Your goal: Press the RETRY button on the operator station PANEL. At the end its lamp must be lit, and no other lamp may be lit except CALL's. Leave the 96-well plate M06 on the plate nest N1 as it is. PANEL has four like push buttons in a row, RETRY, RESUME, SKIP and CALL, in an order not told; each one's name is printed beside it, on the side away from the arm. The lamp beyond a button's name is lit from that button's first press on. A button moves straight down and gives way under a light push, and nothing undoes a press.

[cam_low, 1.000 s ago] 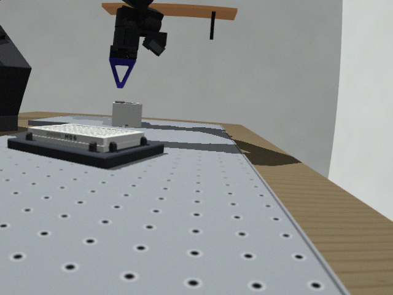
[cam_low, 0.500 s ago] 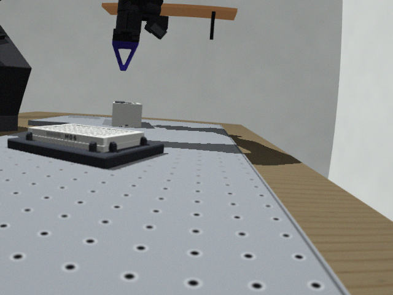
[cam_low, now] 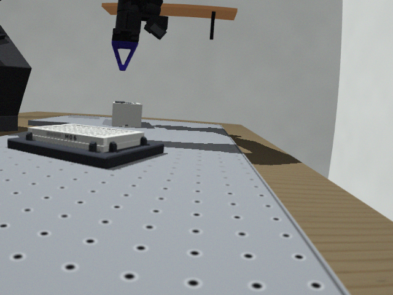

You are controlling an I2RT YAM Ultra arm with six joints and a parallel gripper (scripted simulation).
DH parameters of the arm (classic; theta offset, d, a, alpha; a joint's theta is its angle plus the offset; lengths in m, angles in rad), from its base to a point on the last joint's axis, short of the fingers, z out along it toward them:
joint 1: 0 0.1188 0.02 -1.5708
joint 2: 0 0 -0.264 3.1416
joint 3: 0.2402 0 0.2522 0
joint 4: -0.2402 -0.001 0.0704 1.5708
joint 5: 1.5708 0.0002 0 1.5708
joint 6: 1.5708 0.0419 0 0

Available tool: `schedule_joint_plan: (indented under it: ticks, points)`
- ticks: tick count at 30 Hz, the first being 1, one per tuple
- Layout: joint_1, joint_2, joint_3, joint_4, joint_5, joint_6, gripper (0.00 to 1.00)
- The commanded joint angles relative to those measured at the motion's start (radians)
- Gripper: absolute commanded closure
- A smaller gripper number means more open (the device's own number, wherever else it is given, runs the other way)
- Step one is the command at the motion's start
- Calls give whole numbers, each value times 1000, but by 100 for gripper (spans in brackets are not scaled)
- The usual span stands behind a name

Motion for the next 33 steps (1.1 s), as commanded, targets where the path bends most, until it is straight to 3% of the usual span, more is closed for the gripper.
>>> schedule_joint_plan:
  ticks: [1,6,33]
  points:
    - [6,-4,4,-7,2,3,100]
    - [5,14,-12,-14,7,3,100]
    - [-43,60,-68,132,3,-55,100]
